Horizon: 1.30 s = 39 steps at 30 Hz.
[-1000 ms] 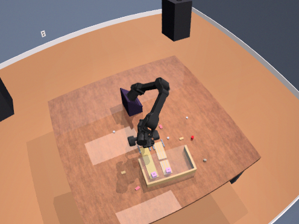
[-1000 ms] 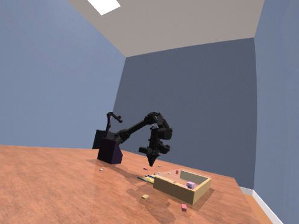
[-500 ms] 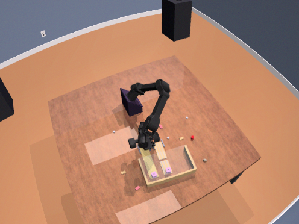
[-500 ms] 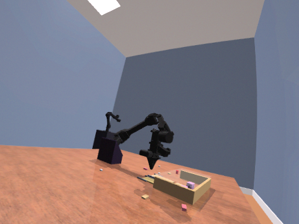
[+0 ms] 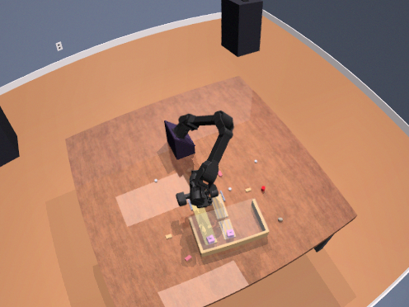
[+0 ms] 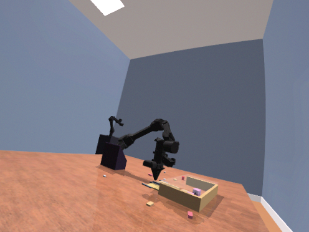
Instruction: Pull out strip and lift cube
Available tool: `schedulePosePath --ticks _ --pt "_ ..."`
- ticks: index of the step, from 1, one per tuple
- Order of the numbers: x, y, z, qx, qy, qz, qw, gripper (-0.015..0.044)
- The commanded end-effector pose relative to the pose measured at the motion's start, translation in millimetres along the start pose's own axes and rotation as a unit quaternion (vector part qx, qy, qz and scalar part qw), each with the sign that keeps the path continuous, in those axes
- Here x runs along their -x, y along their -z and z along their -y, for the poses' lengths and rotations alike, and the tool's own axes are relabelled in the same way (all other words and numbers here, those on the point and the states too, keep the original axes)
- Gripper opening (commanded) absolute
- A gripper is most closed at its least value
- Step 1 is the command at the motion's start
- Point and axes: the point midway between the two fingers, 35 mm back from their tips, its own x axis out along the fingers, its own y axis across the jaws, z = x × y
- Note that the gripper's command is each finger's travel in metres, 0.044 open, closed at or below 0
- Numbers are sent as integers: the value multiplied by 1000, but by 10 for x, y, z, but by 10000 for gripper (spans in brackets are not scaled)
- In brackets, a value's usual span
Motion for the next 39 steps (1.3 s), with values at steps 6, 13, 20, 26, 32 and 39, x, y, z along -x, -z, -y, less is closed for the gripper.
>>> schedulePosePath --ticks 6,13,20,26,32,39 --pt "-161 46 -12 -4 -3 -4 1000 0" --pt "-274 70 -20 -4 -4 -4 1000 0" --pt "-298 76 -22 -4 -4 -4 1000 0" --pt "-298 76 -22 -4 -4 -4 1000 0" --pt "-304 77 -23 -4 -4 -4 1000 0" --pt "-305 77 -23 -4 -4 -4 1000 0"
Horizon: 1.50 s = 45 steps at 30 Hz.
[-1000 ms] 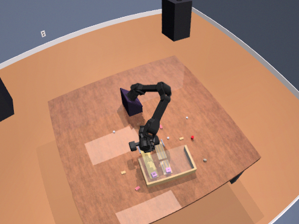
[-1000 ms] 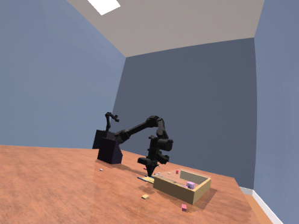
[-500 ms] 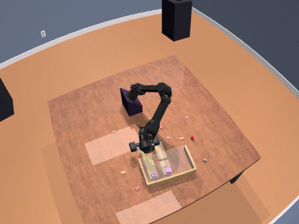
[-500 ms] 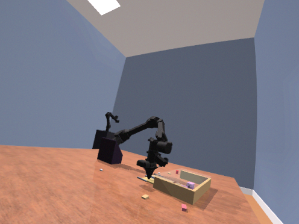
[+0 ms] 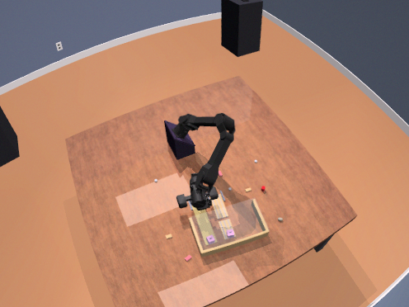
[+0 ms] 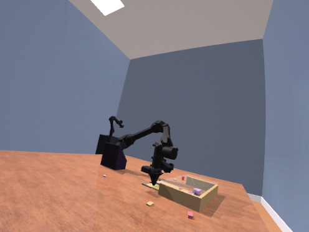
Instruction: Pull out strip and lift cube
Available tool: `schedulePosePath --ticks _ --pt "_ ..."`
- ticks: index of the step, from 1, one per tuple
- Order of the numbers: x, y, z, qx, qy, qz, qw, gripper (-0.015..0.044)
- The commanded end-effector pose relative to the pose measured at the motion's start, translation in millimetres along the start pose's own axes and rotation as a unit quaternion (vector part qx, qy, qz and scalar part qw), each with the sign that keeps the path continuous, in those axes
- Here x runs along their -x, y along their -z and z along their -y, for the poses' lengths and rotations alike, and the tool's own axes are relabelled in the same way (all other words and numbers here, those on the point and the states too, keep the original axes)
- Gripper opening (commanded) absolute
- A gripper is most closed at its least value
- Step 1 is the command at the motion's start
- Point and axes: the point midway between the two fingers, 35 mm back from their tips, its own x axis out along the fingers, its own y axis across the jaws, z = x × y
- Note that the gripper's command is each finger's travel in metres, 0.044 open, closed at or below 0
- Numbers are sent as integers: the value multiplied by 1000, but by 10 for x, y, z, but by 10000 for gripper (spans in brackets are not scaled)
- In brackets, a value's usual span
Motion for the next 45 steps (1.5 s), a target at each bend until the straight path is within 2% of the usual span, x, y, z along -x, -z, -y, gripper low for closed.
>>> schedulePosePath --ticks 1,27,45 --pt "-9 7 -4 -3 -2 -1 1000 0" --pt "-34 9 -4 -3 -2 -1 1000 0" --pt "-42 274 9 -4 -2 -1 1000 0"
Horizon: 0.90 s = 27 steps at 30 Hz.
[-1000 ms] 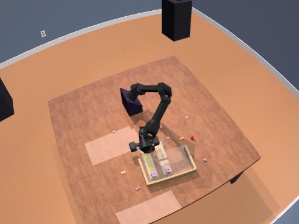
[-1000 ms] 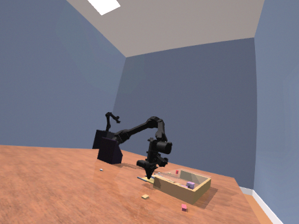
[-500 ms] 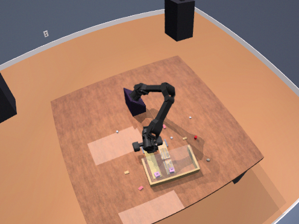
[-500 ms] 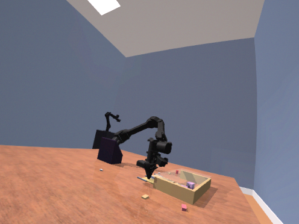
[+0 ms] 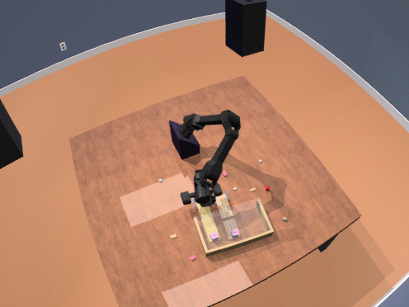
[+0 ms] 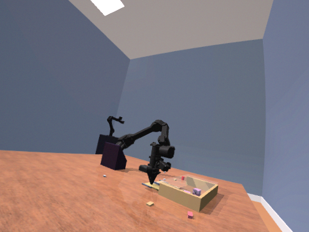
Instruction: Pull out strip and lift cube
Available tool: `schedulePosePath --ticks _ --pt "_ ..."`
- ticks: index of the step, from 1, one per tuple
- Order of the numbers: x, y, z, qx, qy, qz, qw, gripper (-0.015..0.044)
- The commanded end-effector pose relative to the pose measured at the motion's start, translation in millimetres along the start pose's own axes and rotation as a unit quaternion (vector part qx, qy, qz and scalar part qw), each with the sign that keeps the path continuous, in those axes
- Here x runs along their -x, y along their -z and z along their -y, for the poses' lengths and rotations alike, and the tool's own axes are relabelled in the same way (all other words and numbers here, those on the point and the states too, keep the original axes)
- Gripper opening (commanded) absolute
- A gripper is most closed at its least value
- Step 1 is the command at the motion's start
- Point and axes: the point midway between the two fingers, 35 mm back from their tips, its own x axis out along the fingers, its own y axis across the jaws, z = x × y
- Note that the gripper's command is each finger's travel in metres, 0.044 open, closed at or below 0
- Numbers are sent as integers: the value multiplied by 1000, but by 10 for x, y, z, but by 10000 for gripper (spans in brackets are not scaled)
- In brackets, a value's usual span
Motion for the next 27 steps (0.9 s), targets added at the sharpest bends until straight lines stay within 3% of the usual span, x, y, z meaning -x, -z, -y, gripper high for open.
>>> schedulePosePath --ticks 1,27 --pt "-35 116 15 -4 -1 -8 1000 0" --pt "-47 512 20 -5 -1 -9 1000 0"
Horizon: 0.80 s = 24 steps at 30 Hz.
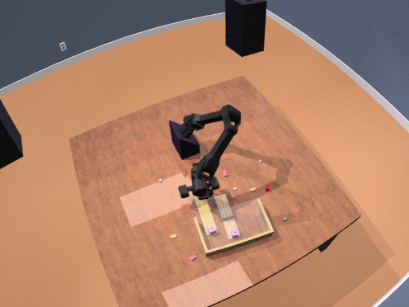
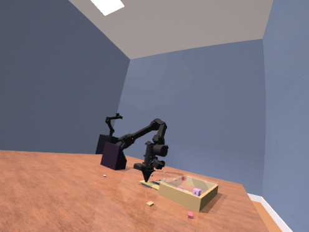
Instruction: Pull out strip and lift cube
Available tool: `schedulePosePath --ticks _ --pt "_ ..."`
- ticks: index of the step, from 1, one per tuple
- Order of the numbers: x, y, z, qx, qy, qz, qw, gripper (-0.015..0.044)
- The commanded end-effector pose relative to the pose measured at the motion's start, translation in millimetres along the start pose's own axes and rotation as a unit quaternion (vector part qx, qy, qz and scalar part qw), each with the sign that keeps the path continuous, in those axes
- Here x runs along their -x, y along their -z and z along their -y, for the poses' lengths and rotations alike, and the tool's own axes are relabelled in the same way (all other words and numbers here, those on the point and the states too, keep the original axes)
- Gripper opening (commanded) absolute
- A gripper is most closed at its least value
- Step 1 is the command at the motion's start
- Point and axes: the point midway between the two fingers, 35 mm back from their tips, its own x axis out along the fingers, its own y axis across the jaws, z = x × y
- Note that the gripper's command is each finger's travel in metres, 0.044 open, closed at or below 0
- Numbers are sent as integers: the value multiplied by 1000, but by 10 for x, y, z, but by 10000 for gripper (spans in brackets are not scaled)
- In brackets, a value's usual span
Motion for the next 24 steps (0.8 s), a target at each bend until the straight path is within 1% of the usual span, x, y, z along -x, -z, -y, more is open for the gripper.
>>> schedulePosePath --ticks 1,24 --pt "-44 134 15 -5 0 -11 1000 0" --pt "-41 485 17 -6 0 -12 1000 0"
